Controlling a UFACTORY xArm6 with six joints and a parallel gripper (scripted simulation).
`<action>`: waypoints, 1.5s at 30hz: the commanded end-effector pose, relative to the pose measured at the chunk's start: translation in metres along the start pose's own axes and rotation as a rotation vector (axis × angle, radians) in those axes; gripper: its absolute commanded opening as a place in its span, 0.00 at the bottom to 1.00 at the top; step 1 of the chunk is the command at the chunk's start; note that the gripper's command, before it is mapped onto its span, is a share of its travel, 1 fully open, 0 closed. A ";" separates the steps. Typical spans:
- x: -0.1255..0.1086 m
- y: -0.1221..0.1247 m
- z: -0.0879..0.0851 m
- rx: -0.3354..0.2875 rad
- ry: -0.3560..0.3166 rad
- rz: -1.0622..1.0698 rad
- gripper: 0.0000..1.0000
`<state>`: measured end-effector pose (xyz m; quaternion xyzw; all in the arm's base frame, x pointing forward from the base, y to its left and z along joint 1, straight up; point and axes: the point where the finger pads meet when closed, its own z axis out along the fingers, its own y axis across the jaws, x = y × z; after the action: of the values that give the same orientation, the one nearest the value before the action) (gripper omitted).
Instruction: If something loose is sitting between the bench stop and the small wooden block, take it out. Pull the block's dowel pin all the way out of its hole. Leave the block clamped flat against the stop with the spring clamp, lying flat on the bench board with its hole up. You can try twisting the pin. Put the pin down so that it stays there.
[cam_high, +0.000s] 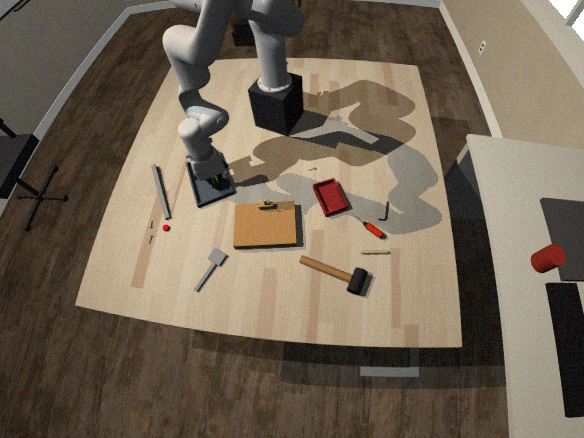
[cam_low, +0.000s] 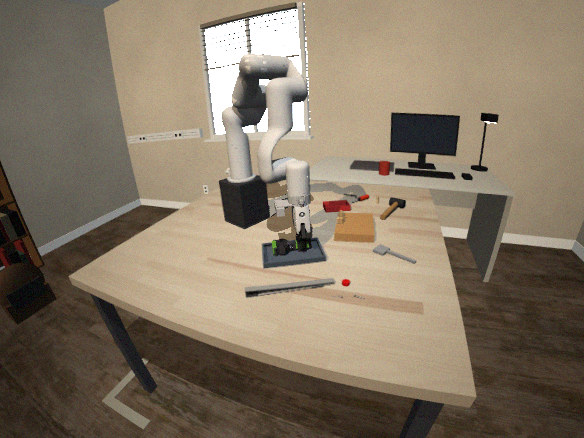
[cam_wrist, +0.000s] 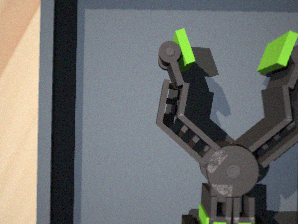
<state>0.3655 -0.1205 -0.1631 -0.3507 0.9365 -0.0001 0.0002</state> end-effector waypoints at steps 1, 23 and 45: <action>-0.001 -0.001 -0.003 0.002 -0.001 0.000 0.27; -0.001 -0.001 -0.053 0.003 -0.002 0.000 0.27; -0.001 -0.001 -0.083 0.003 -0.002 0.000 0.27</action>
<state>0.3654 -0.1205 -0.0820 -0.3507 0.9365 0.0000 0.0001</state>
